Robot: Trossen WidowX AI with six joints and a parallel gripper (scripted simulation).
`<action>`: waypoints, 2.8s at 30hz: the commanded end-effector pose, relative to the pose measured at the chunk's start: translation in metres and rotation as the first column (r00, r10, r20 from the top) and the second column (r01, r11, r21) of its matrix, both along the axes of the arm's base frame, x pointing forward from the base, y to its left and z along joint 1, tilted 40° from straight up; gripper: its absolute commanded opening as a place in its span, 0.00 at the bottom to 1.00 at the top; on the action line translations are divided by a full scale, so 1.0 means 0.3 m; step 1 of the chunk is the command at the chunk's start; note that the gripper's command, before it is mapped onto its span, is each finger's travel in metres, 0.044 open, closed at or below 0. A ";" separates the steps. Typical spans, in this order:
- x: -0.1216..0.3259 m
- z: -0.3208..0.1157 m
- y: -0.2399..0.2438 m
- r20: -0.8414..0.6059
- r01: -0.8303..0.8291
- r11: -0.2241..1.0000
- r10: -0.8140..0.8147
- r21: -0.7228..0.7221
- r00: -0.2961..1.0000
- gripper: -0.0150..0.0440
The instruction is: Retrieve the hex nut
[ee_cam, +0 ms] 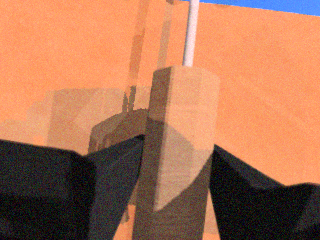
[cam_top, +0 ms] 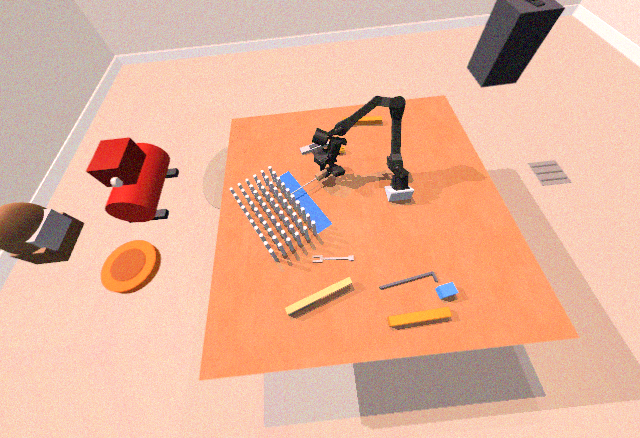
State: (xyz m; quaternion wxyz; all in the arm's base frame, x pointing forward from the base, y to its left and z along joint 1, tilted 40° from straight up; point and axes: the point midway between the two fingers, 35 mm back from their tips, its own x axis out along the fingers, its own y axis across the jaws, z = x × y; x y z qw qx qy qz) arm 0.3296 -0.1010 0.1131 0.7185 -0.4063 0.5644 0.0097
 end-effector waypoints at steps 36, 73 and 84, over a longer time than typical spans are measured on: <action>0.088 -0.016 0.033 0.013 0.000 1.000 0.000 0.000 1.000 0.25; 0.161 -0.039 0.063 0.014 0.000 1.000 0.000 0.001 1.000 0.25; 0.183 -0.046 0.072 0.015 0.000 1.000 0.000 0.002 1.000 0.25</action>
